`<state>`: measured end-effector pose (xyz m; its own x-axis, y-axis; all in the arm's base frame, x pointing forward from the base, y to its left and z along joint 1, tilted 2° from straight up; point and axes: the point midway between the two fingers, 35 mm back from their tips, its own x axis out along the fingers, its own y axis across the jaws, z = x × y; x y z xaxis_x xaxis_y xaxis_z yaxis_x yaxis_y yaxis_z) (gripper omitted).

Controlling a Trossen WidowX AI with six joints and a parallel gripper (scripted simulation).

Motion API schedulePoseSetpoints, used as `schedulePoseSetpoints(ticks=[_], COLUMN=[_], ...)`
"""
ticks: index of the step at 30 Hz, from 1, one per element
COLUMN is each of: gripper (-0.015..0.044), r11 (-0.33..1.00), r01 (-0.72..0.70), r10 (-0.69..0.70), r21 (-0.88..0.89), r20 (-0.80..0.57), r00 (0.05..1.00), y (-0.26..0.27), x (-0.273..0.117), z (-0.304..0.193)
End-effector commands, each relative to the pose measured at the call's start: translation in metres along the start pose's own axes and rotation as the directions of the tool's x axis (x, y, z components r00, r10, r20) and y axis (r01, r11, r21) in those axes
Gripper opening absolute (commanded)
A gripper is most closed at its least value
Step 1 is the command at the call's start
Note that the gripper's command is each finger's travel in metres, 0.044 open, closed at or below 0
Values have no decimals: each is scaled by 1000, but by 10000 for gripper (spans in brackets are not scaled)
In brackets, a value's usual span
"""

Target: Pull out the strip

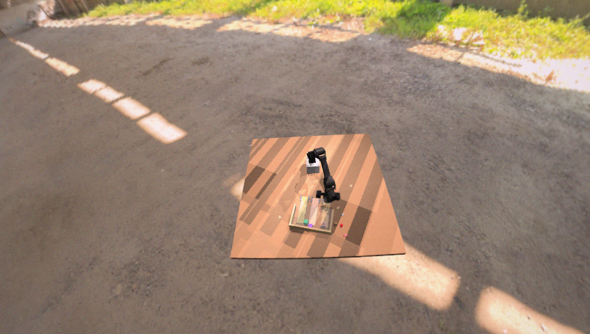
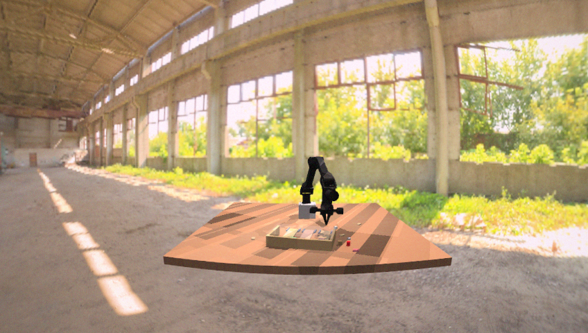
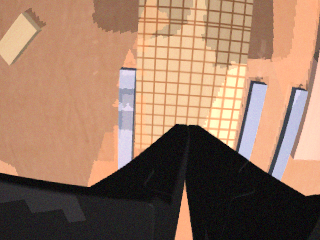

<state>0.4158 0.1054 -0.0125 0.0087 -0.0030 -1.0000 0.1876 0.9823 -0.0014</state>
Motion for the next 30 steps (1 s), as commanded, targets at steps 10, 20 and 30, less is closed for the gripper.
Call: schedulePoseSetpoints(ticks=[10,20,30], gripper=[0,0,0], r11=[1000,1000,1000], r01=[0,0,0], r10=[0,0,0], r21=[3,3,3], r20=[-4,-4,-4], r00=[1000,1000,1000], y=[-1,-3,-4], x=[23,39,45], z=[-2,-4,-5])
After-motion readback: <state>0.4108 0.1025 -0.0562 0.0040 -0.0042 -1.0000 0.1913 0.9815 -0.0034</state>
